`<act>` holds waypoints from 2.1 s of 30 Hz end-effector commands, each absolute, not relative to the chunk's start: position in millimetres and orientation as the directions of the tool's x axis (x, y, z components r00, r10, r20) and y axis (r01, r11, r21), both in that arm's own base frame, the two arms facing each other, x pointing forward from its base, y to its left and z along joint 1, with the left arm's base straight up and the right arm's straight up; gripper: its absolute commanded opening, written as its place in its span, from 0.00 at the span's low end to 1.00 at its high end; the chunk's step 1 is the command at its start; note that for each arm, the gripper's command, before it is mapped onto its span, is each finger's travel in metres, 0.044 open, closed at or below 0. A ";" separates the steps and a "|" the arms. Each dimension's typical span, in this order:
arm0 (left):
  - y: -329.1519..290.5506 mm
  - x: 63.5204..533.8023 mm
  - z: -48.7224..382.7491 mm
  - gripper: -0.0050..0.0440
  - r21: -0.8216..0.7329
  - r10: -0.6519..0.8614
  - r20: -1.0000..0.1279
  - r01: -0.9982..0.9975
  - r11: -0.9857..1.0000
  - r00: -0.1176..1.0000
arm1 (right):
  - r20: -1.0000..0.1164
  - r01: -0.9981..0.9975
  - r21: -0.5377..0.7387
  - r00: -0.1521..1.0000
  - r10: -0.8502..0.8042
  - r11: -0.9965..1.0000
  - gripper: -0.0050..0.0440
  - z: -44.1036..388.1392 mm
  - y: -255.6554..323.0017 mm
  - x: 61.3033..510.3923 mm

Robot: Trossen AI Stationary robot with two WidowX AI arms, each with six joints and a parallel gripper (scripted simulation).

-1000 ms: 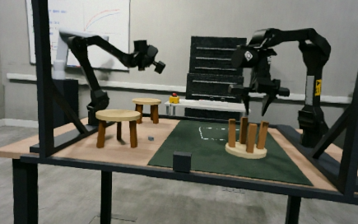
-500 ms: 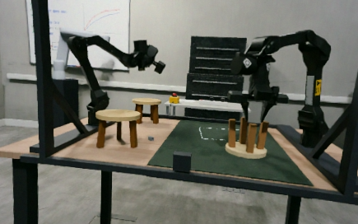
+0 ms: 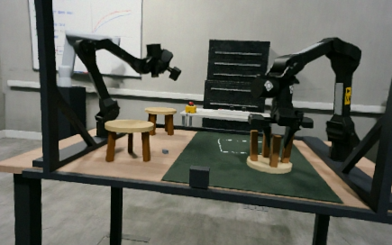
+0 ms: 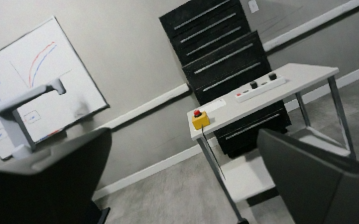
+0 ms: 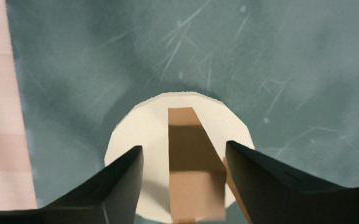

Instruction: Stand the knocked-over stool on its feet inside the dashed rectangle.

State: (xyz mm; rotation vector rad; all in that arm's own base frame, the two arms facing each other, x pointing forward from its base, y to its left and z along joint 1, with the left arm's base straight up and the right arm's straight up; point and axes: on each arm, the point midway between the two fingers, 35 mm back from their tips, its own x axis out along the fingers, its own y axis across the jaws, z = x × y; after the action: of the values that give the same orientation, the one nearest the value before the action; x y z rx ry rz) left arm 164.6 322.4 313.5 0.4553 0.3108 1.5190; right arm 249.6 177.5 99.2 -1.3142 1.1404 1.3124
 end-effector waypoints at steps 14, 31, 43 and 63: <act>320.3 163.6 326.3 0.92 0.444 0.993 0.113 -0.896 -0.013 0.041 | -1.000 -0.989 -0.013 0.011 0.017 -0.149 0.57 75.8 178.0 253.9; 320.3 163.6 326.3 0.92 0.444 0.993 0.113 -0.896 -0.013 0.041 | -1.000 -0.990 -0.016 0.014 0.019 -0.140 0.32 76.9 178.2 254.1; 320.3 163.6 326.3 0.92 0.444 0.993 0.113 -0.896 -0.013 0.041 | -1.000 -0.990 -0.015 0.013 0.018 -0.140 0.32 76.9 178.0 253.9; 320.3 163.6 326.3 0.92 0.444 0.993 0.113 -0.896 -0.013 0.041 | -1.000 -0.990 -0.017 0.015 0.019 -0.140 0.32 77.7 177.9 254.1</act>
State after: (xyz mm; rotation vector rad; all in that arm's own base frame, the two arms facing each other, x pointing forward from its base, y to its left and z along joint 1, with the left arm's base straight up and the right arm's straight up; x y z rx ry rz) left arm 164.6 322.4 313.5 0.4553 0.3108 1.5190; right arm 251.4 178.1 74.1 -1.3156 1.1327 1.3117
